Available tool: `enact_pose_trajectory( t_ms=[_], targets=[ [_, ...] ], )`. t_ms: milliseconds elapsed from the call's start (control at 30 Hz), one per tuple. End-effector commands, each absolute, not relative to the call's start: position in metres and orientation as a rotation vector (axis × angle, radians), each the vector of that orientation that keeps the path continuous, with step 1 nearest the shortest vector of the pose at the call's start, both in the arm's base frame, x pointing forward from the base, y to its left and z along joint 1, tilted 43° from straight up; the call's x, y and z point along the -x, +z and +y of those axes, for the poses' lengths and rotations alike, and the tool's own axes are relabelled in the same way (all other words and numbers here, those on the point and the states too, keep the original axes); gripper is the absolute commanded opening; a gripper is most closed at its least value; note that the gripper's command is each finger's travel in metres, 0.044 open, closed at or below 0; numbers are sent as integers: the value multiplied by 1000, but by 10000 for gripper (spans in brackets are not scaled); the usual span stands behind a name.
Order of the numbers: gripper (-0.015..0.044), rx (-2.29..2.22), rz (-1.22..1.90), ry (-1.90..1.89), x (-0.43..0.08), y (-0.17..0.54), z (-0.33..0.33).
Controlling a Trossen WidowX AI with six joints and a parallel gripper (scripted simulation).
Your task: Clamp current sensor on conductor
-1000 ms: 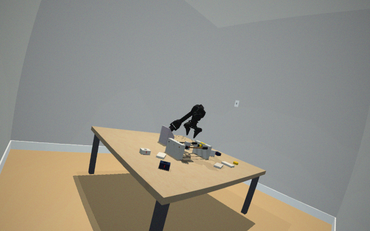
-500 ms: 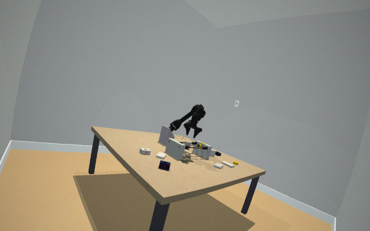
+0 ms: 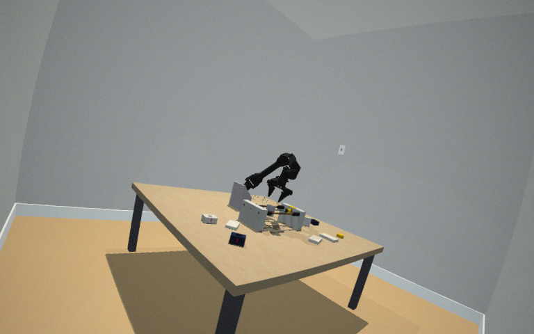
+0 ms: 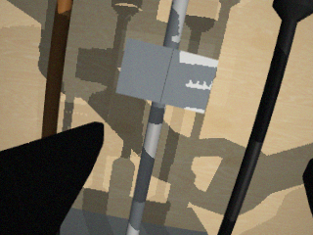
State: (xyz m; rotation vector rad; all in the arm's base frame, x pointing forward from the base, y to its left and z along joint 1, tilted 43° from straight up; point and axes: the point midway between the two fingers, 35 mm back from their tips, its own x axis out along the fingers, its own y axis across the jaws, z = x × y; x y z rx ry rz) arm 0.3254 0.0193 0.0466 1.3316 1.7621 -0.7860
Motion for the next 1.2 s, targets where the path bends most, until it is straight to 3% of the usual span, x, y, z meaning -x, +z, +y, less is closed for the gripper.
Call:
enact_pose_trajectory(
  t_ms=[0,467,1167],
  targets=[
    [440,-1118,1605,-820,-302,60,43],
    [440,-887,860,-695,-240,96,71],
    [440,-873,959,-722,-246,91,72]
  ],
)
